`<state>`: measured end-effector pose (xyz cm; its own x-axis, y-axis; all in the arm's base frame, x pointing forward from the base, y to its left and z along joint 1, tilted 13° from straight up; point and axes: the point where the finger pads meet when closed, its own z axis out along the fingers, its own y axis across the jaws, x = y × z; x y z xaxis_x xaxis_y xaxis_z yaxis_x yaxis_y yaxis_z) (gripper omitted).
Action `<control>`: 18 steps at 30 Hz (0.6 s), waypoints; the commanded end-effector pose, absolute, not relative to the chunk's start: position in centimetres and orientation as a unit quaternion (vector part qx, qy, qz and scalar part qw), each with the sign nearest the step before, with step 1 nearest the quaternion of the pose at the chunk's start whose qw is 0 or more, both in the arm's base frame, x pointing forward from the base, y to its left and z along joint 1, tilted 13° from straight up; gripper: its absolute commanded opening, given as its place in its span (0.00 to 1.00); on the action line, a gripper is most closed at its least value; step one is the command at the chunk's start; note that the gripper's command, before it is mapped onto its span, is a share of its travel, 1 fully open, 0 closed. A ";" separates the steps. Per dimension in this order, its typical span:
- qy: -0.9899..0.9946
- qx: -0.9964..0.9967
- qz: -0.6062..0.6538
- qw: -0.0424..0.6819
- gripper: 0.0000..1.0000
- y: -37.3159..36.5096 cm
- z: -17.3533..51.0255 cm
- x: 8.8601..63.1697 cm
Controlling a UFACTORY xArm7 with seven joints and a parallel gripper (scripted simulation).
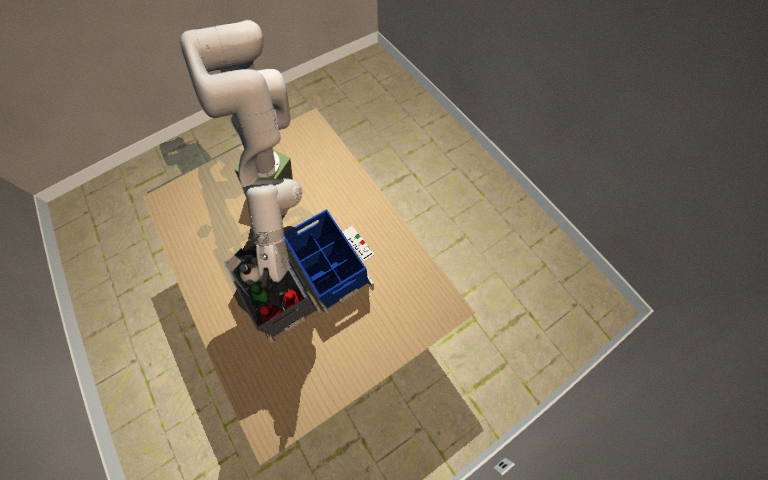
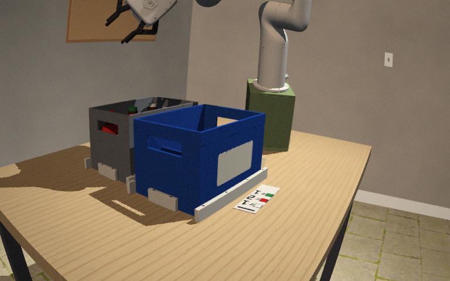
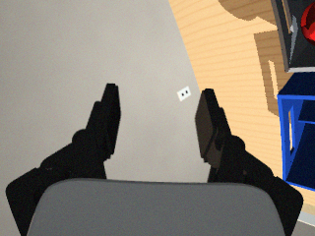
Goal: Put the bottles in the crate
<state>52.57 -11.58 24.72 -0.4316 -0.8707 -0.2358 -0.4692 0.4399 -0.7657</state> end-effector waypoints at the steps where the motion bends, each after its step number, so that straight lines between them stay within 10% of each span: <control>1: 0.787 -0.426 -0.297 0.334 0.65 -10.6 25.0 52.8; 18: 0.796 -0.427 -0.222 0.368 0.65 -3.4 26.5 53.5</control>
